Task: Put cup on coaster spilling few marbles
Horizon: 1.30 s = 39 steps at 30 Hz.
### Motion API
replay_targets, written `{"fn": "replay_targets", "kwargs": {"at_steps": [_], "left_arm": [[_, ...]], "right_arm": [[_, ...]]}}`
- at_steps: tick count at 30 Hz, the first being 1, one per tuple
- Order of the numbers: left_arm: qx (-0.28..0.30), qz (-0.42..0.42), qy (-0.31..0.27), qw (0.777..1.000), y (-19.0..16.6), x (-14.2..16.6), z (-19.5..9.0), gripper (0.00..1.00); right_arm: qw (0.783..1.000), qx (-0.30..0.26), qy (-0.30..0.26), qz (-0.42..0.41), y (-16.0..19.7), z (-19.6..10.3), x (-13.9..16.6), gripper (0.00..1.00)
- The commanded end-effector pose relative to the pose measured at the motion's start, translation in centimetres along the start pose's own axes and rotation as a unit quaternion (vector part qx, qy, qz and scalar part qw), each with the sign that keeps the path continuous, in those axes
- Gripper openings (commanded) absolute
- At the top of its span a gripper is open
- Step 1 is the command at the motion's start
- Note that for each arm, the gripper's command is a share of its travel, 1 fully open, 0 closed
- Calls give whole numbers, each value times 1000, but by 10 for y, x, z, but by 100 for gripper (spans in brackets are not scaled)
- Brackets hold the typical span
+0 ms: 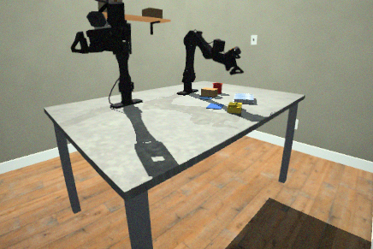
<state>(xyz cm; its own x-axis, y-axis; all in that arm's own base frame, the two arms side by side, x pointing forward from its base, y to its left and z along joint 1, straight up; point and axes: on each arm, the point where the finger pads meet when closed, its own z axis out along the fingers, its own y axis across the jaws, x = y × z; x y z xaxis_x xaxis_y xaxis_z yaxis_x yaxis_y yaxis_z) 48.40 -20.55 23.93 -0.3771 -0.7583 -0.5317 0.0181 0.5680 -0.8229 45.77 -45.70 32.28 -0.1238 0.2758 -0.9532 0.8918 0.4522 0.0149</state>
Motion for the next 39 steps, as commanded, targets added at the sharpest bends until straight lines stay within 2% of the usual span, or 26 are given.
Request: {"fn": "replay_targets", "kwargs": {"at_steps": [1, 18, 22, 26, 29, 32, 34, 36, 39], "left_arm": [[7, -1, -4, 1000, -6, -4, -1, 100], [7, -1, -4, 1000, -6, -4, -1, 100], [-31, 10, 4, 999, 14, -1, -8, 100], [-100, 25, 25, 994, 48, 2, -36, 100], [-124, 30, 25, 992, 60, -5, -62, 100], [-153, 36, 31, 987, 75, -8, -84, 100], [-153, 36, 31, 987, 75, -8, -84, 100], [-189, 45, 43, 980, 92, -7, -101, 100], [-220, 51, 46, 973, 108, -13, -129, 100]], "right_arm": [[1000, -1, -9, 4, -1, -4, -9, 100], [1000, -1, -9, 4, -1, -4, -9, 100], [1000, -27, -13, -1, 19, -14, -10, 100], [995, -99, -10, -20, 82, -52, -3, 100], [991, -130, -7, -29, 112, -75, 2, 100], [983, -179, -3, -43, 152, -112, 12, 100], [983, -179, -3, -43, 152, -112, 12, 100], [969, -240, 1, -60, 197, -160, 24, 100], [953, -294, 6, -78, 233, -210, 39, 100]]}}
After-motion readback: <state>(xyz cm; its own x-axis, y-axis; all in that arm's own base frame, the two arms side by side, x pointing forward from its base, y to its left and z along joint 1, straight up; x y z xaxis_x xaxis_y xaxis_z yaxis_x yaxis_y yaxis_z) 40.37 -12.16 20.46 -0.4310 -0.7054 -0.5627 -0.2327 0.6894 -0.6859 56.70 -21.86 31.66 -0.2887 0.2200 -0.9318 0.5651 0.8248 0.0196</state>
